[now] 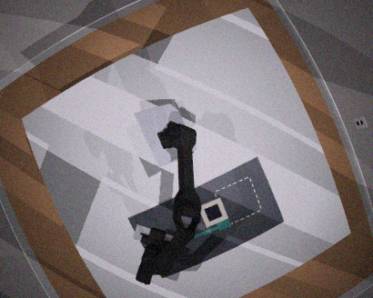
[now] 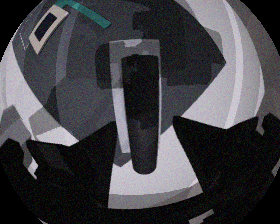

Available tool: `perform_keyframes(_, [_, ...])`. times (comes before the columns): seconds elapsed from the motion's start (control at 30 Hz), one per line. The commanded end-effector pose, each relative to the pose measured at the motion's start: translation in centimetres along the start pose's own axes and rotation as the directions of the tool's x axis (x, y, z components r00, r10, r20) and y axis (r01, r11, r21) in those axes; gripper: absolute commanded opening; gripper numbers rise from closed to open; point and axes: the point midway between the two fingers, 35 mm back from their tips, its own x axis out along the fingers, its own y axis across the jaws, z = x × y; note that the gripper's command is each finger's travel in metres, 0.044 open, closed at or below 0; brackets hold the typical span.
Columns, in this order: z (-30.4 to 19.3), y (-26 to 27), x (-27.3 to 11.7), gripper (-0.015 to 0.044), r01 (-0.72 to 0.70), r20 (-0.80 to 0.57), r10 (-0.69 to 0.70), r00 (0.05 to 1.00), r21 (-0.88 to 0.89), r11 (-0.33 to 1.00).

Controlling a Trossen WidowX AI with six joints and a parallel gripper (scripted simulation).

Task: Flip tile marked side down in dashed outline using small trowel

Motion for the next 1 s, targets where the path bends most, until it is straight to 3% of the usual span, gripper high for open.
perform_keyframes(0.0, [-0.11,0.20,0.73,0.0270,-0.006,0.004,0.006,1.000,0.008,1.000])
perform_keyframes(0.13, [-0.11,0.23,1.12,0.0270,-0.006,0.004,0.006,1.000,0.008,1.000])
perform_keyframes(0.33, [-0.11,0.23,1.12,0.0132,-0.006,0.004,0.006,1.000,0.008,1.000])
perform_keyframes(0.97, [-0.11,0.23,1.12,0.0130,-0.006,0.004,0.006,1.000,0.008,1.000])
